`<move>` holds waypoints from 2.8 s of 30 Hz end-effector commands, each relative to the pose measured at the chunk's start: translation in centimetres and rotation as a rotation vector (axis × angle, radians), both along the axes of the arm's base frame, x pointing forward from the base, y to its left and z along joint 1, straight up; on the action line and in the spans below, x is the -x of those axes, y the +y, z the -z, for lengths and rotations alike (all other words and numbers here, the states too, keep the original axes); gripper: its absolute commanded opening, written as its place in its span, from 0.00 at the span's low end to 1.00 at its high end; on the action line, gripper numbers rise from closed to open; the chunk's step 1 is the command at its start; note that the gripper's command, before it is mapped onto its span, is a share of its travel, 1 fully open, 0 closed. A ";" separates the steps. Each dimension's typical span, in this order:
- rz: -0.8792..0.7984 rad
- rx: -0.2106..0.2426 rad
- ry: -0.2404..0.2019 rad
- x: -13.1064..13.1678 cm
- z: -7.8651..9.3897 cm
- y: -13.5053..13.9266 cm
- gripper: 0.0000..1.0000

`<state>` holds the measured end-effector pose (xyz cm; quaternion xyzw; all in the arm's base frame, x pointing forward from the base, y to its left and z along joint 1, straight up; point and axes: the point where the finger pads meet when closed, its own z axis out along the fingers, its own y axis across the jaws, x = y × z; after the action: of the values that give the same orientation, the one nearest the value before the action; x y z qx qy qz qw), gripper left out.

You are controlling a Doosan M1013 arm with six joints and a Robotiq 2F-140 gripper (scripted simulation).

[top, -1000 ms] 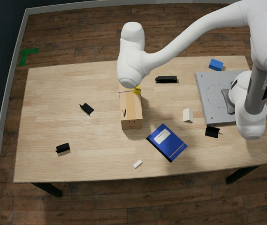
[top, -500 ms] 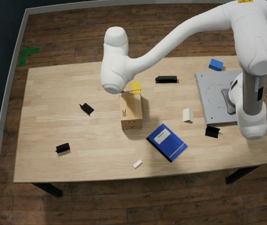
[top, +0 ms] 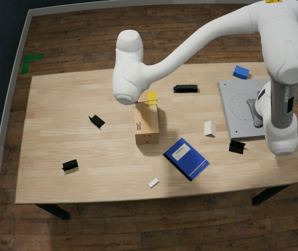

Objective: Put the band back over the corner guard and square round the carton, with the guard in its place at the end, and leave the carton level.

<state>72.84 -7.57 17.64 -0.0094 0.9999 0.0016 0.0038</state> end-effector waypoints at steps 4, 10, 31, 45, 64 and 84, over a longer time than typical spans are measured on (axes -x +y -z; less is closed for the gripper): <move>0.000 0.000 -0.002 0.0 0.0 0.0 0.18; 0.000 0.000 -0.002 0.0 0.3 0.0 0.18; 0.000 0.000 -0.002 -0.1 1.6 0.0 0.18; 0.000 0.000 -0.002 -0.1 2.1 0.0 0.18; 0.000 0.000 -0.002 -0.1 2.2 0.0 0.18; 0.000 0.000 -0.002 -0.1 2.3 0.0 0.18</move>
<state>72.89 -7.57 15.22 -0.0094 0.9999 0.0016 0.0038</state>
